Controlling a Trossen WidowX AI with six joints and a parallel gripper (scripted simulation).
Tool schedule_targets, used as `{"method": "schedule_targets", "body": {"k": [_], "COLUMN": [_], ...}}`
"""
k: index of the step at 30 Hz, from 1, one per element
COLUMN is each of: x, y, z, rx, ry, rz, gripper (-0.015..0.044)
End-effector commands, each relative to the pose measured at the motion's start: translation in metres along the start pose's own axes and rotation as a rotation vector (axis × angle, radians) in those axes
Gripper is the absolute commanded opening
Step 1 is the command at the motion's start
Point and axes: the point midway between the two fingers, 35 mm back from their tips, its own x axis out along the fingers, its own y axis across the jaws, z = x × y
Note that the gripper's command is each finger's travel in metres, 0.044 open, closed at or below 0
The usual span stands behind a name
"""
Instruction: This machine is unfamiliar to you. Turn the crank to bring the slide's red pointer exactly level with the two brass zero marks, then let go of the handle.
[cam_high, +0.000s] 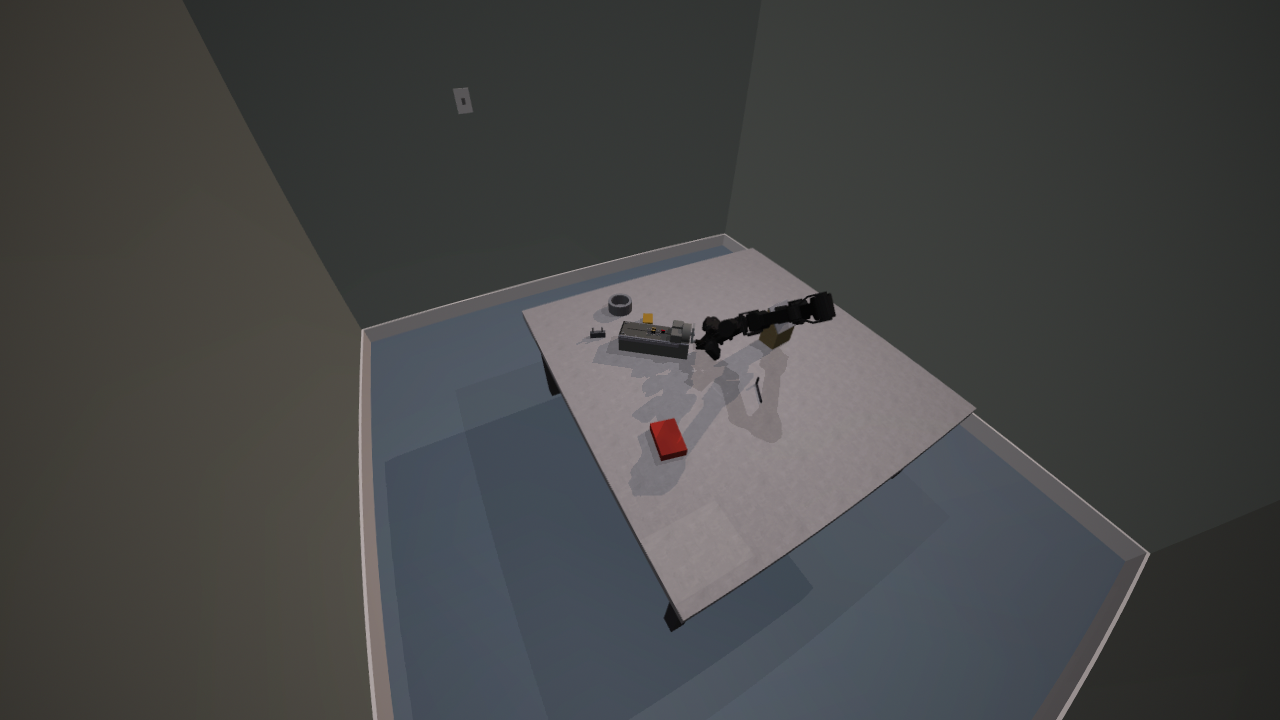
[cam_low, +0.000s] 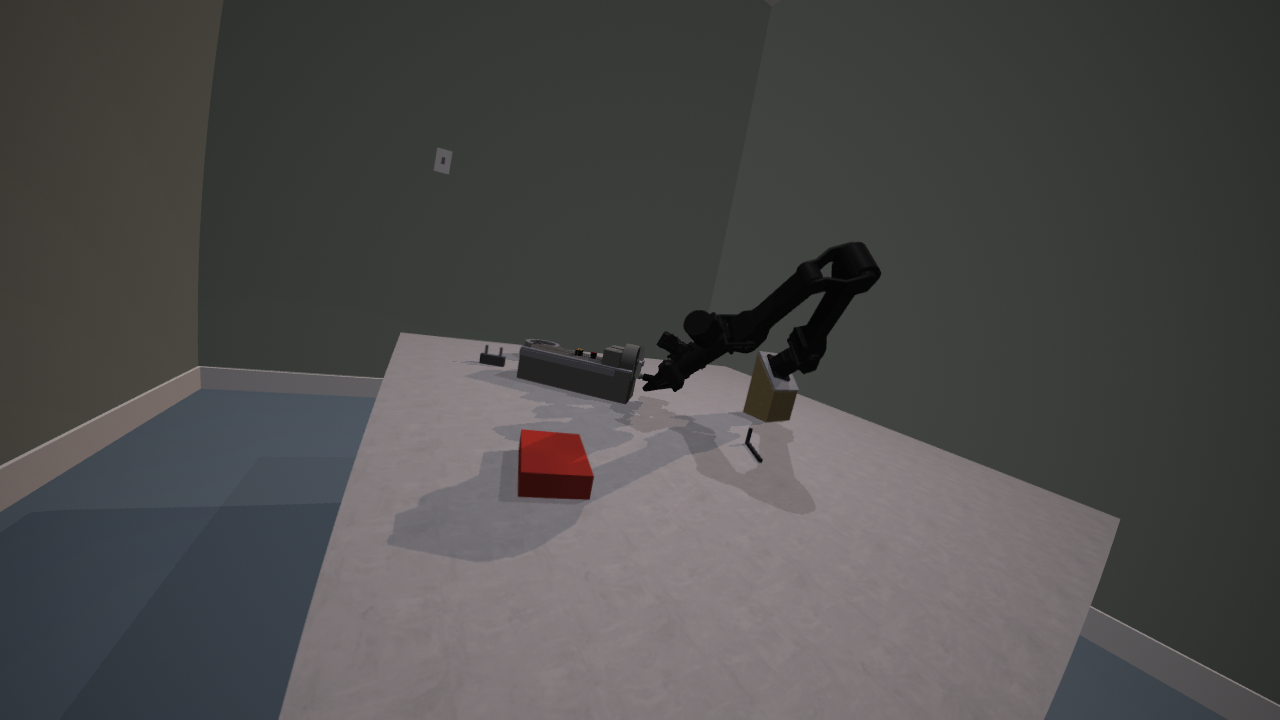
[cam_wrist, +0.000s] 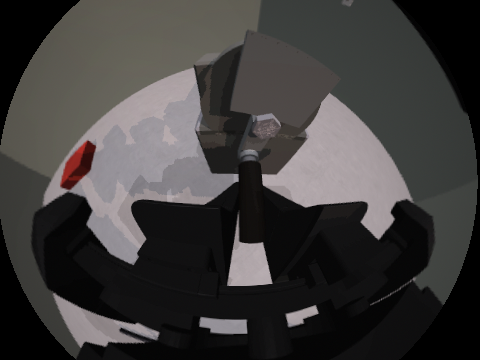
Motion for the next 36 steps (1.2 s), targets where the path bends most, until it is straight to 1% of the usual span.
{"method": "schedule_targets", "body": {"k": [1, 36], "x": [-0.0014, -0.0058], "y": [0.0091, 0.0163], "z": [0.0011, 0.0045], "rx": [-0.007, -0.007], "ry": [0.000, 0.000], "rz": [0.025, 0.025], "gripper": [0.0000, 0.0000]}}
